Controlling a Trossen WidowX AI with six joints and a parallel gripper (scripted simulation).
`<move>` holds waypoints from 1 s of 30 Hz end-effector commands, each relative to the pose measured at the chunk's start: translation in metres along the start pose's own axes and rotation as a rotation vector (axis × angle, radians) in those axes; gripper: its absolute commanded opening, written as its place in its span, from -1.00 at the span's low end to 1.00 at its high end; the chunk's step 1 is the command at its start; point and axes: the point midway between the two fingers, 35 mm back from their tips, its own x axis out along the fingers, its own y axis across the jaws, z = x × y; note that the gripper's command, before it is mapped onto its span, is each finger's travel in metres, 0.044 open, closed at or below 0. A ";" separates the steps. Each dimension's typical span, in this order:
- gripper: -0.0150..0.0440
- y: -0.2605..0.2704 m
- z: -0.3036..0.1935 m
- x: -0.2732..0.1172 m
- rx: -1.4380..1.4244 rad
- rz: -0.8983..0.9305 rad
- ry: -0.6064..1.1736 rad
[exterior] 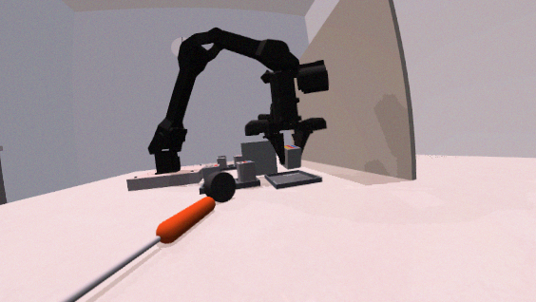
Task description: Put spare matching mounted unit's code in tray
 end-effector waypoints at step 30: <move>0.49 0.003 0.002 0.013 0.000 0.000 0.000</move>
